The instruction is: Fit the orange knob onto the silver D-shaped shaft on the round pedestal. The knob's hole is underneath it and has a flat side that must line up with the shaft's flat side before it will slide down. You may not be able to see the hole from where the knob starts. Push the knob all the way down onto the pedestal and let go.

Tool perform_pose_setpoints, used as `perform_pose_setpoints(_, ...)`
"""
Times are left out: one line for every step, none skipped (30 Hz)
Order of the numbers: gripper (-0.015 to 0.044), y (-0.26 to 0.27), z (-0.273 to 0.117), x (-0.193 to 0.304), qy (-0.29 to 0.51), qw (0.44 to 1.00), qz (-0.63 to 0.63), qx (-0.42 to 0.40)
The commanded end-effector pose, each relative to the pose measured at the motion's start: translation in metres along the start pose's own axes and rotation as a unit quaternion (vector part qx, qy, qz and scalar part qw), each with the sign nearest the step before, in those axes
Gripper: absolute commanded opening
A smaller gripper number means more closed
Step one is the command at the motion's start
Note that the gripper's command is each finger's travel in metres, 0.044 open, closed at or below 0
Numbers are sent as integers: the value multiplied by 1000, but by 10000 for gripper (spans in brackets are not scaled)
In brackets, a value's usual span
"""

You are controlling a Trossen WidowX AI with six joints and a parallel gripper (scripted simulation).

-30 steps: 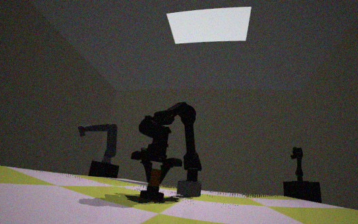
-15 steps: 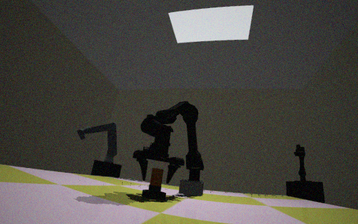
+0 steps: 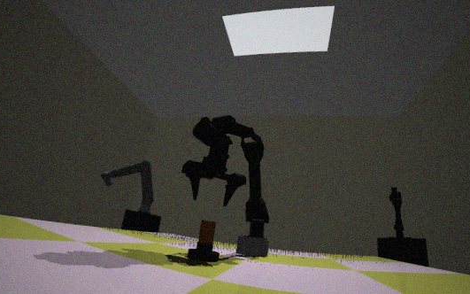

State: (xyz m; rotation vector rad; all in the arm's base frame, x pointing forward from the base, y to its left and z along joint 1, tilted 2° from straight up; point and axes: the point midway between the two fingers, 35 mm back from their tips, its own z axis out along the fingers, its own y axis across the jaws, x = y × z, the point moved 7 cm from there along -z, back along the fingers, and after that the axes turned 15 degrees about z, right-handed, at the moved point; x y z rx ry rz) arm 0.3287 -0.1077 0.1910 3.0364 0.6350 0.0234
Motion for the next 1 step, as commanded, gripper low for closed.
perform_pose_setpoints(440,0,2,0,-6,1000,2,5)
